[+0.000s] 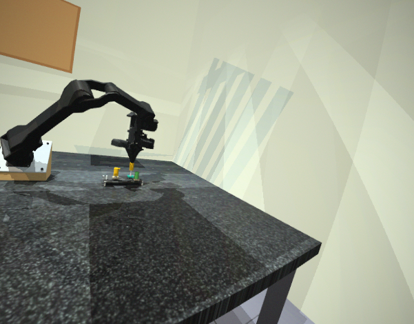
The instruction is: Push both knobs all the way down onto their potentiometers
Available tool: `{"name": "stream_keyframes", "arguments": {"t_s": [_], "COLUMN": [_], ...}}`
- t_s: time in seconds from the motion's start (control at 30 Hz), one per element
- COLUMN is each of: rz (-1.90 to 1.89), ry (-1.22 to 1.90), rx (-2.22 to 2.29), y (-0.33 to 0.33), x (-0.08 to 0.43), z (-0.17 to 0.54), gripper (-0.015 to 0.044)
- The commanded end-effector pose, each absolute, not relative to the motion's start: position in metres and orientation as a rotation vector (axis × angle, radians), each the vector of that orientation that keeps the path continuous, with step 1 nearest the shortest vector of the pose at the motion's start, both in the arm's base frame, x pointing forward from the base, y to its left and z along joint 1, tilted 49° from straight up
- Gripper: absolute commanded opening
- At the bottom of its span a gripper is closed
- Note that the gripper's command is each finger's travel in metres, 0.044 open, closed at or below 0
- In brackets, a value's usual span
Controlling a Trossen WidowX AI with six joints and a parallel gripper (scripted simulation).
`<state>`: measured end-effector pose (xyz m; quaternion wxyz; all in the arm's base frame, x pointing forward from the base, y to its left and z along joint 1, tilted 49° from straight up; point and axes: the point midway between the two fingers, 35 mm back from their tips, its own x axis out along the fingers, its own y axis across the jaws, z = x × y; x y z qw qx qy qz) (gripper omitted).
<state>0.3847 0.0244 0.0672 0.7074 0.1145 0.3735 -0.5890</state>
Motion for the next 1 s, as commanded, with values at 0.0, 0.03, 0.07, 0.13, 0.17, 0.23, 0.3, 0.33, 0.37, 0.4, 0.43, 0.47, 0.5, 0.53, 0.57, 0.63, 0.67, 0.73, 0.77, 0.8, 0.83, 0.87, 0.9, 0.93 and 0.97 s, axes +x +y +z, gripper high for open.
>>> {"name": "stream_keyframes", "arguments": {"t_s": [0.0, 0.03, 0.07, 0.13, 0.17, 0.23, 0.3, 0.33, 0.37, 0.4, 0.43, 0.47, 0.5, 0.53, 0.57, 0.63, 0.67, 0.73, 0.77, 0.8, 0.83, 0.87, 0.9, 0.93, 0.97], "rz": [-1.308, -1.308, -1.308, -1.308, -1.308, -1.308, -1.308, -1.308, -1.308, -1.308, -1.308, -1.308, -1.308, -1.308, -1.308, -1.308, -1.308, -1.308, -1.308, -1.308, -1.308, -1.308, -1.308, -1.308, -1.308], "ry": [0.829, 0.829, 0.829, 0.829, 0.829, 0.829, 0.829, 0.829, 0.829, 0.829, 0.829, 0.829, 0.829, 0.829, 0.828, 0.828, 0.828, 0.828, 0.828, 0.828, 0.828, 0.828, 0.828, 0.828, 0.828], "rx": [0.249, 0.249, 0.249, 0.249, 0.249, 0.249, 0.249, 0.249, 0.249, 0.249, 0.249, 0.249, 0.249, 0.249, 0.249, 0.248, 0.248, 0.248, 0.248, 0.248, 0.248, 0.248, 0.248, 0.248, 0.248], "y": [0.0236, 0.0236, 0.0236, 0.0236, 0.0236, 0.0236, 0.0236, 0.0236, 0.0234, 0.0231, 0.0226, 0.0219, 0.0211, 0.0203, 0.0193, 0.0179, 0.0177, 0.0177, 0.0177, 0.0177, 0.0177, 0.0175, 0.0172, 0.0167, 0.016], "x": [0.3848, 0.3848, 0.3848, 0.3848, 0.3848, 0.3848, 0.3848, 0.3848, 0.3848, 0.3849, 0.3849, 0.3849, 0.385, 0.385, 0.385, 0.3851, 0.3851, 0.3851, 0.3851, 0.3851, 0.3851, 0.3851, 0.3851, 0.3851, 0.3852], "z": [0.0683, 0.0683, 0.0683, 0.0683, 0.0683, 0.0683, 0.0683, 0.0683, 0.0682, 0.0679, 0.0674, 0.0668, 0.0662, 0.0655, 0.0646, 0.0634, 0.0632, 0.0632, 0.0632, 0.0632, 0.0632, 0.0631, 0.0628, 0.0623, 0.0617], "gripper": [0.0, 0.0, 0.0, 0.0, 0.0, 0.0, 0.0, 0.0, 0.0, 0.0, 0.0, 0.0, 0.0, 0.0, 0.0, 0.0, 0.0, 0.0, 0.0, 0.0, 0.0, 0.0, 0.0, 0.0, 0.0]}}
